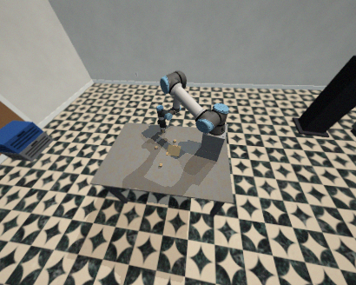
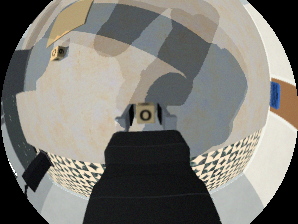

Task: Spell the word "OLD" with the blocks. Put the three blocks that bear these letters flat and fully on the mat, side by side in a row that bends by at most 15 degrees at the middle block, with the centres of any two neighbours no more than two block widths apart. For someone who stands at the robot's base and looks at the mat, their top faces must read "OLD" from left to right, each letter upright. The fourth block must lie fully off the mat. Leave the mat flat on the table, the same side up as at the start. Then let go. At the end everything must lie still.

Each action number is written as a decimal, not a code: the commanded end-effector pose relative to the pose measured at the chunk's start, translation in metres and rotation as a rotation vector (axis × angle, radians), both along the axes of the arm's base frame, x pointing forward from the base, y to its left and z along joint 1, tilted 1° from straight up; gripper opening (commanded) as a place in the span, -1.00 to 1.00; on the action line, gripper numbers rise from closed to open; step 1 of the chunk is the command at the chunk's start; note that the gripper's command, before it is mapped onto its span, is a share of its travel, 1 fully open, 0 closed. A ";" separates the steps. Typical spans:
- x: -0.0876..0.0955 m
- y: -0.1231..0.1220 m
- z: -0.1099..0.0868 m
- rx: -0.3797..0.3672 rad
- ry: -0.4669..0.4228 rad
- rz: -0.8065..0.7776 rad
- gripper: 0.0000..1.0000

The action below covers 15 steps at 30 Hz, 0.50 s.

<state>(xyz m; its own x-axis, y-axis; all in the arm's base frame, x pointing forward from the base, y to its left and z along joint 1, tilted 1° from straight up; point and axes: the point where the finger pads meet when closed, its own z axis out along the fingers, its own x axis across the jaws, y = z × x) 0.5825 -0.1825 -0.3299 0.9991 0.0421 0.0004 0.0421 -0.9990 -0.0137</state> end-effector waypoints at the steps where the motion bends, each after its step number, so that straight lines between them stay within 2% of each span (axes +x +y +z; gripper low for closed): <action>1: 0.001 0.000 0.001 -0.001 -0.002 0.000 0.58; 3: 0.001 0.000 0.001 -0.001 -0.002 0.000 0.58; 4: 0.001 0.000 0.001 -0.001 -0.002 0.000 -0.01; 15: 0.001 0.000 0.001 -0.001 -0.002 0.000 -0.01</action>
